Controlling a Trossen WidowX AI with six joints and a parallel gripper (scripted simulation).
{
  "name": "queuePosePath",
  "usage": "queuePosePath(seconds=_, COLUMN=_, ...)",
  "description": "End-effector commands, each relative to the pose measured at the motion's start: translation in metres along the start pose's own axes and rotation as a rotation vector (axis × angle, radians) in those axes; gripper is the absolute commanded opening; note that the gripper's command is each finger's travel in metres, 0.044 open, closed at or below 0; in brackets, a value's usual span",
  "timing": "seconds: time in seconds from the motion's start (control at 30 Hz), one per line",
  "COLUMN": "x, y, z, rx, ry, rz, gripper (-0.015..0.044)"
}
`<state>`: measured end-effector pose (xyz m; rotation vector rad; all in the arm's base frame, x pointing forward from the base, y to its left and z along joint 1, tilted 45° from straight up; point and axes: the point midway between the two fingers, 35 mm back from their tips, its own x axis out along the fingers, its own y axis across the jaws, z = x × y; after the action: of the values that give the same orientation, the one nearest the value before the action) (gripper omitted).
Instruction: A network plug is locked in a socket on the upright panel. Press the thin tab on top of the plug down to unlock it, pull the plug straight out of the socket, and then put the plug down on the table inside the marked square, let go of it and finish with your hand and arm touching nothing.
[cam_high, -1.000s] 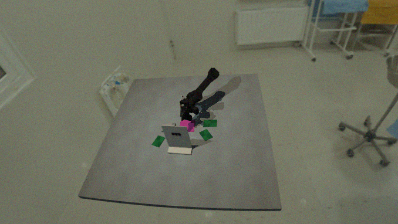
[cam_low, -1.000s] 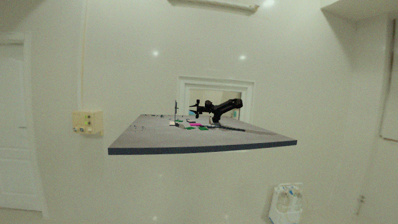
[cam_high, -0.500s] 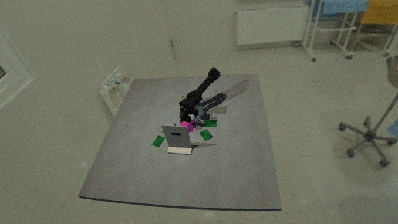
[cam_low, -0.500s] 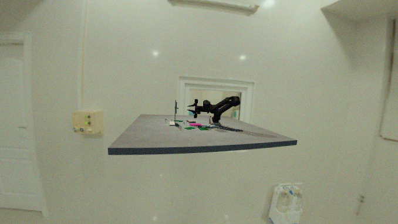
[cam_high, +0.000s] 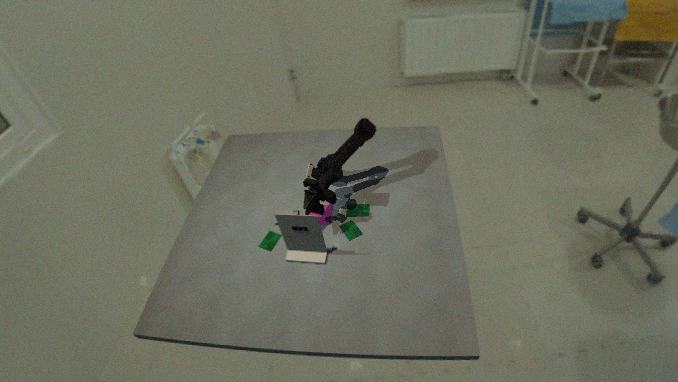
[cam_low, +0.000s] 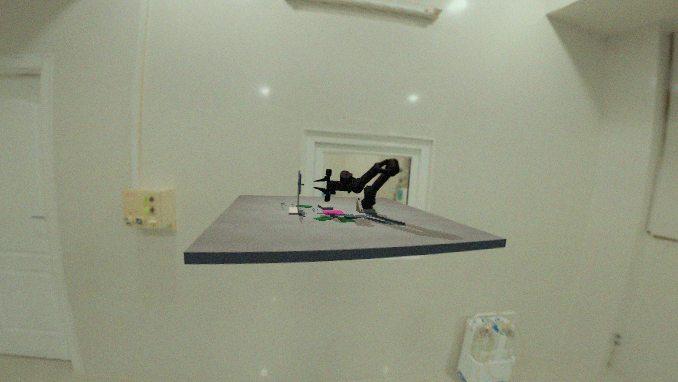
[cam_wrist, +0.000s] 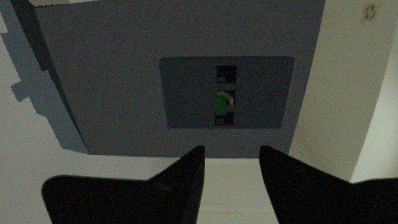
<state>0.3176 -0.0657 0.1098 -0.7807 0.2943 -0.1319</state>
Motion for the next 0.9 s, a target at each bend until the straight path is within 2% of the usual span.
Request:
queuePosePath(seconds=0.0, x=0.008, y=0.003, z=0.0, rx=0.002, ry=0.003, rz=0.001, gripper=0.0156)
queuePosePath(seconds=0.87, x=0.041, y=0.001, z=0.011, rx=0.003, ry=0.002, rz=0.0, gripper=0.0156)
